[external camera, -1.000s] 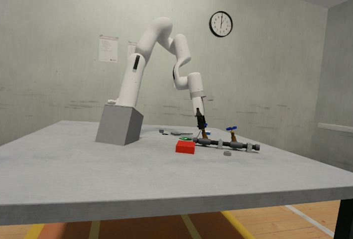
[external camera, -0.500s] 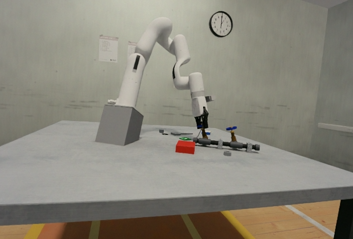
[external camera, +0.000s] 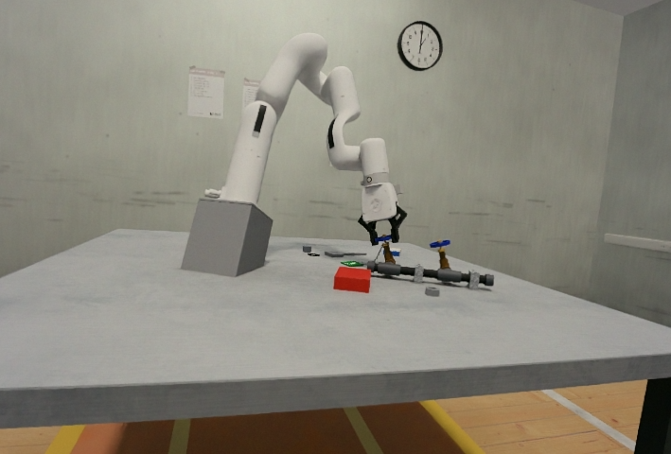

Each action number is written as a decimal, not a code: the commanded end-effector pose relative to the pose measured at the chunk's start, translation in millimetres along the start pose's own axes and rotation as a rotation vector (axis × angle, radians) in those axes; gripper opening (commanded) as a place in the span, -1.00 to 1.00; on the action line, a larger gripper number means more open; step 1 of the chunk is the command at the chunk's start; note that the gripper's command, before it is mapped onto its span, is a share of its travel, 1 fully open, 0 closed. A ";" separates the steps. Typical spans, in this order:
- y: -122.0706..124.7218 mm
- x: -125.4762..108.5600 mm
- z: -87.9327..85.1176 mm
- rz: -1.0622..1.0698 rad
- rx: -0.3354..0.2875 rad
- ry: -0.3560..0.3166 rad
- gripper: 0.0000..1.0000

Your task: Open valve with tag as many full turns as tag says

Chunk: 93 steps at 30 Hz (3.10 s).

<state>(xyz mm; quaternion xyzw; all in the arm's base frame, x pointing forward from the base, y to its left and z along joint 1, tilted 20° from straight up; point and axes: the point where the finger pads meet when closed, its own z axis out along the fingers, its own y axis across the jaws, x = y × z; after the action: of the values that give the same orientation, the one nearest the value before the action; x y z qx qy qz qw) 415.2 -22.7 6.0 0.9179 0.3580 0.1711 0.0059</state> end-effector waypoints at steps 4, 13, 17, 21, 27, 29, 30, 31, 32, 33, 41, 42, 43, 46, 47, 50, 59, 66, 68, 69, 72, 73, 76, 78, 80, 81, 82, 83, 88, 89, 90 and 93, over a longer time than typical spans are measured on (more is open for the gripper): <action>0.8 0.8 -0.5 -0.406 -0.044 0.058 -1.00; 0.8 0.8 -0.5 -0.731 -0.084 0.108 -1.00; 0.8 0.8 -0.5 -0.747 -0.085 0.108 -1.00; 0.8 0.8 -0.5 -0.748 -0.085 0.108 -1.00; 0.8 0.8 -0.5 -0.748 -0.085 0.108 -1.00; 0.8 0.8 -0.5 -0.748 -0.085 0.108 -1.00; 0.8 0.8 -0.5 -0.748 -0.085 0.108 -1.00; 0.8 0.8 -0.5 -0.748 -0.085 0.108 -1.00; 0.8 0.8 -0.5 -0.748 -0.085 0.108 -1.00; 0.8 0.8 -0.5 -0.748 -0.085 0.108 -1.00; 0.8 0.8 -0.5 -0.748 -0.085 0.108 -1.00; 0.8 0.8 -0.5 -0.748 -0.085 0.108 -1.00; 0.8 0.8 -0.5 -0.748 -0.085 0.108 -1.00; 0.8 0.8 -0.5 -0.748 -0.085 0.108 -1.00; 0.8 0.8 -0.5 -0.748 -0.085 0.108 -1.00; 0.8 0.8 -0.5 -0.748 -0.085 0.108 1.00; 0.8 0.8 -0.5 -0.748 -0.085 0.108 1.00; 0.8 0.8 -0.5 -0.748 -0.085 0.108 1.00; 0.8 0.8 -0.5 -0.748 -0.085 0.108 1.00; 0.8 0.8 -0.5 -0.748 -0.085 0.108 1.00; 0.8 0.8 -0.5 -0.748 -0.085 0.108 1.00; 0.8 0.8 -0.5 -0.747 -0.085 0.108 1.00; 0.8 0.8 -0.5 -0.737 -0.084 0.108 1.00; 0.8 0.8 -0.5 -0.718 -0.083 0.109 1.00; 0.8 0.8 -0.5 -0.718 -0.083 0.109 1.00; 0.8 0.8 -0.5 -0.705 -0.083 0.109 1.00; 0.8 0.8 -0.5 -0.688 -0.082 0.110 1.00; 0.8 0.8 -0.5 -0.667 -0.080 0.111 1.00; 0.8 0.8 -0.5 -0.508 -0.071 0.116 1.00; 0.8 0.8 -0.5 -0.465 -0.068 0.117 1.00; 0.8 0.8 -0.5 -0.417 -0.065 0.119 1.00; 0.8 0.8 -0.5 -0.253 -0.055 0.123 1.00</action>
<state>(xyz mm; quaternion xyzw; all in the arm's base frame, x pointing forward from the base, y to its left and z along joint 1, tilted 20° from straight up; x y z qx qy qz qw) 415.3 -22.5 5.9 0.7954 0.5553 0.2350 0.0612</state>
